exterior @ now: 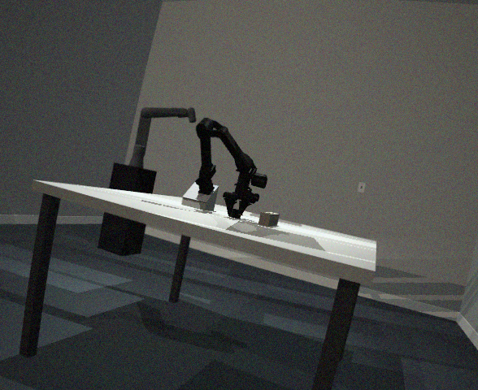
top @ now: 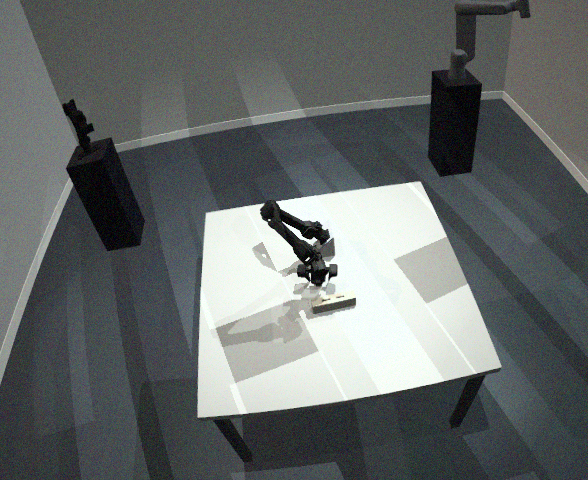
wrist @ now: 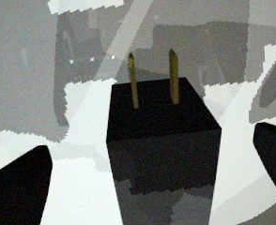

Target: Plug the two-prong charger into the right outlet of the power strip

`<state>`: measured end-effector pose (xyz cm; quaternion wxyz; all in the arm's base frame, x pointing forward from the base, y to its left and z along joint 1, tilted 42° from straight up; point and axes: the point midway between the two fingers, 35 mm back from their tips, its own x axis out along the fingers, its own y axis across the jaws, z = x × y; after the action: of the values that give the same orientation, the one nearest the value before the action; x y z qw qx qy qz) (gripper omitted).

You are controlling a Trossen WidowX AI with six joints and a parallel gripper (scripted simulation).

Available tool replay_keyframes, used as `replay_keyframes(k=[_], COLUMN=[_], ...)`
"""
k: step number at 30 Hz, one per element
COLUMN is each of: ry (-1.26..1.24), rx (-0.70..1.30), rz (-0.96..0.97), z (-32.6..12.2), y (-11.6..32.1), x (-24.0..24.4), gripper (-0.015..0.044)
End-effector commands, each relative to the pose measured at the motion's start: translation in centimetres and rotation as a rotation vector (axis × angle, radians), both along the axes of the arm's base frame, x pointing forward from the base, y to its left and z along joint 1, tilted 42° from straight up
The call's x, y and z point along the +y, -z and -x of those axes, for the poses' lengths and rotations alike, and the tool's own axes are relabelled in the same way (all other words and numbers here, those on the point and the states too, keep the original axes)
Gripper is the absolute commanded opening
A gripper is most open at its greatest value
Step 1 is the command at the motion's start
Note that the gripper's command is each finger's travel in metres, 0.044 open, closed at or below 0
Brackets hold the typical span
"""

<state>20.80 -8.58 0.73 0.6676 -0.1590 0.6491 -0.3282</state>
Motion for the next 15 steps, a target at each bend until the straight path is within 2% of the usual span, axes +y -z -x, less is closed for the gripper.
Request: replay_keyframes(k=[1, 12, 15], ry=[0.0, 0.0, 0.0], rx=[0.0, 0.0, 0.0], rz=[0.0, 0.0, 0.0], z=[0.0, 0.0, 0.0], y=[0.0, 0.0, 0.0], x=[0.0, 0.0, 0.0], gripper=[0.0414, 0.0125, 0.0105])
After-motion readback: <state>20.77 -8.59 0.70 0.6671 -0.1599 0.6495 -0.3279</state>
